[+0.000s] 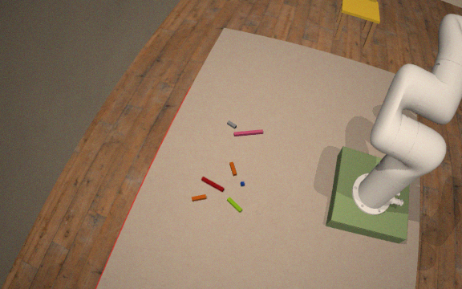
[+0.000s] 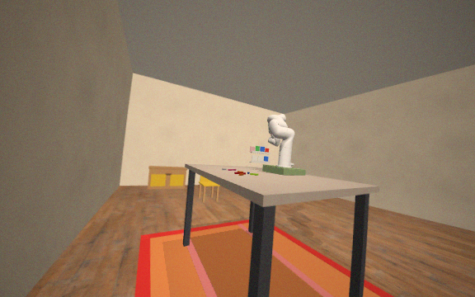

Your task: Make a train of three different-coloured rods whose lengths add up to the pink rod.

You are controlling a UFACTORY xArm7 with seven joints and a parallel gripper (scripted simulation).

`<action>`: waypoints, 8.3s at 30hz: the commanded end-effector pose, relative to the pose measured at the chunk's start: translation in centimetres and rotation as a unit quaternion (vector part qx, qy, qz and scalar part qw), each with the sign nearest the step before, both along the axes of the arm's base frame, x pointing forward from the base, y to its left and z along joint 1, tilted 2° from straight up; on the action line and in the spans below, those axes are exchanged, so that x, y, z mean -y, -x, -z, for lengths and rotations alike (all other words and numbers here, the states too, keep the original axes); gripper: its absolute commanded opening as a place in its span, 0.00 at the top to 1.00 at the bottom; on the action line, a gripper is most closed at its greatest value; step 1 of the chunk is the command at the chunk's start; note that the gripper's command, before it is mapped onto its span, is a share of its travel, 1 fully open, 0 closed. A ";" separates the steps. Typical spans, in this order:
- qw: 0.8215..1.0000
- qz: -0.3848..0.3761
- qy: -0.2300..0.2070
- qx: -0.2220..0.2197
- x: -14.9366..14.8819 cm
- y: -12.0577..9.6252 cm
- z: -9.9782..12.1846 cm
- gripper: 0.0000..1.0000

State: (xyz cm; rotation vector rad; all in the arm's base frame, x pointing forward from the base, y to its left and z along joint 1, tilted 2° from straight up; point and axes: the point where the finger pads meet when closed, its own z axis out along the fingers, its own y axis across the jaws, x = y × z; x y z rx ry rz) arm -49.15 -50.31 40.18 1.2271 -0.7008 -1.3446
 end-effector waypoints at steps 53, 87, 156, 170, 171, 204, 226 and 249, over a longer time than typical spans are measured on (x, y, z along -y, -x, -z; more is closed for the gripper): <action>0.970 -0.152 -0.189 0.035 12.7 -8.5 7.4 0.00; 0.914 -0.261 -0.309 0.027 19.6 -17.4 12.9 0.00; 0.710 -0.481 -0.510 -0.075 26.7 -41.7 23.8 0.00; 0.641 -0.529 -0.544 -0.117 26.6 -48.6 26.2 0.00; 0.641 -0.529 -0.544 -0.117 26.6 -48.6 26.2 0.00; 0.487 -0.610 -0.586 -0.217 23.8 -62.3 30.5 0.00; 0.405 -0.641 -0.593 -0.272 21.3 -68.8 32.2 0.00; 0.320 -0.664 -0.590 -0.329 18.0 -74.9 33.7 0.00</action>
